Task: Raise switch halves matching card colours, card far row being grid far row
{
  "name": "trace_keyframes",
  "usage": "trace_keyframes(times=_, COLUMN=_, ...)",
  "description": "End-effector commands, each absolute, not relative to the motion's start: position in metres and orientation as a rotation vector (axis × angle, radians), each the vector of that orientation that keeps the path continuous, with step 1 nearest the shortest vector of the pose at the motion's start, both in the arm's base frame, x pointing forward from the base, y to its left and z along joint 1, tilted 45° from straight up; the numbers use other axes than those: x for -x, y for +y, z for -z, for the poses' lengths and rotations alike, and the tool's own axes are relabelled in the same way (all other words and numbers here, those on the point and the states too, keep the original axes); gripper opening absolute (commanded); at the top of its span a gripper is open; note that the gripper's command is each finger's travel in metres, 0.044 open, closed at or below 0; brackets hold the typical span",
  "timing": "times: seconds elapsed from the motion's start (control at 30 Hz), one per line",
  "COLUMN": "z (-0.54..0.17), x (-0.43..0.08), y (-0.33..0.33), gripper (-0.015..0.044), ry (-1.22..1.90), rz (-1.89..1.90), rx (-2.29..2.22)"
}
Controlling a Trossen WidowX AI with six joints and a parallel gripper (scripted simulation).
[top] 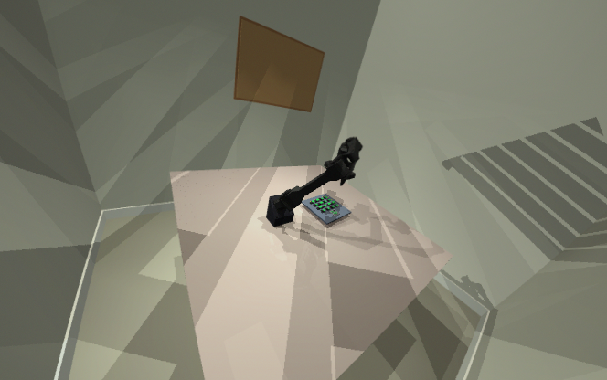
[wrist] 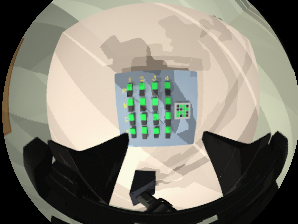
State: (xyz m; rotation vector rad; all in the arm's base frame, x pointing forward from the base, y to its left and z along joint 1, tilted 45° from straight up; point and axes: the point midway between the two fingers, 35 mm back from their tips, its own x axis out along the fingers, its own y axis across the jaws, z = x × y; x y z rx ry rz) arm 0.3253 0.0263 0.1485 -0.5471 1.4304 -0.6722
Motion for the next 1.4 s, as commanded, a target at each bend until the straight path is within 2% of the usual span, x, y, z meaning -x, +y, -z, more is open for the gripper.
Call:
trace_keyframes(times=0.0, z=-0.144, x=-0.328, y=0.025, gripper=0.0374, ry=1.432, rz=0.672, rx=0.547)
trace_keyframes(times=0.2, z=-0.053, x=-0.367, y=-0.014, gripper=0.0216, ry=1.472, rz=0.667, rx=0.544)
trace_keyframes(times=0.47, z=-0.045, x=-0.367, y=-0.020, gripper=0.0006, ry=1.468, rz=0.665, rx=0.546)
trace_keyframes(times=0.6, z=-0.026, x=-0.366, y=-0.040, gripper=0.0000, ry=1.448, rz=0.659, rx=0.552)
trace_keyframes(times=1.37, z=-0.009, x=-0.365, y=-0.057, gripper=0.0000, ry=1.448, rz=0.660, rx=0.553)
